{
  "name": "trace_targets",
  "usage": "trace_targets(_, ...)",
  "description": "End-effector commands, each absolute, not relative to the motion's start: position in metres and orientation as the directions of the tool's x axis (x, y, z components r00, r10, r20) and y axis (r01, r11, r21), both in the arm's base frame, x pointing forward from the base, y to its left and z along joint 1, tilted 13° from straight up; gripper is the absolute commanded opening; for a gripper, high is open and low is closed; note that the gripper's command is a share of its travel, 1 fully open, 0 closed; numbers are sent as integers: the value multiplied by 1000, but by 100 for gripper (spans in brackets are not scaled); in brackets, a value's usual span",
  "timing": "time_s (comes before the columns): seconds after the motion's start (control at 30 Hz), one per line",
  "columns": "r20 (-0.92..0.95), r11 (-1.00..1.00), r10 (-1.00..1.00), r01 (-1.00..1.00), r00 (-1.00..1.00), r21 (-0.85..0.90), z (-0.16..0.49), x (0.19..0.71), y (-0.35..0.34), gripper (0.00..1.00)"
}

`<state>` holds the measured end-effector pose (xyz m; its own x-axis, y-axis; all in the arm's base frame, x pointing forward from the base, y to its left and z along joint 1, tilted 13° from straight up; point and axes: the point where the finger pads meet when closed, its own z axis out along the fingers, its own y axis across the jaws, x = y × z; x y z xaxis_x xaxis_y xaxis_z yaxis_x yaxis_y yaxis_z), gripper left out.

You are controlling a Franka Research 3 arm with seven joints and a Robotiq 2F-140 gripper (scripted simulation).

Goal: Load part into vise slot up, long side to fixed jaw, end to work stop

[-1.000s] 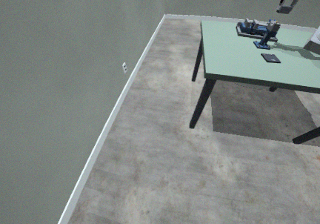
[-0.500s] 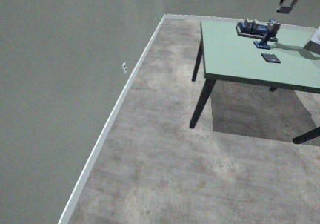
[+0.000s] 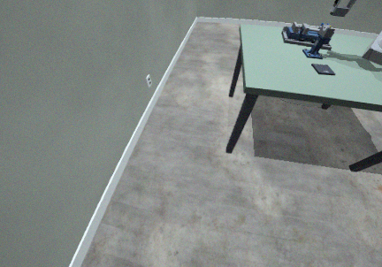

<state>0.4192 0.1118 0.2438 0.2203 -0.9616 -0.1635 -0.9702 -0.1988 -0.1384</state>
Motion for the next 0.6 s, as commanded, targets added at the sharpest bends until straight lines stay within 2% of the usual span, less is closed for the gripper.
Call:
trace_targets(0.0, -153, -195, -964, -970, 216, -144, 245, 421, 111, 0)
trace_targets(0.57, -68, -195, -976, -970, 206, -144, 245, 421, 113, 0)
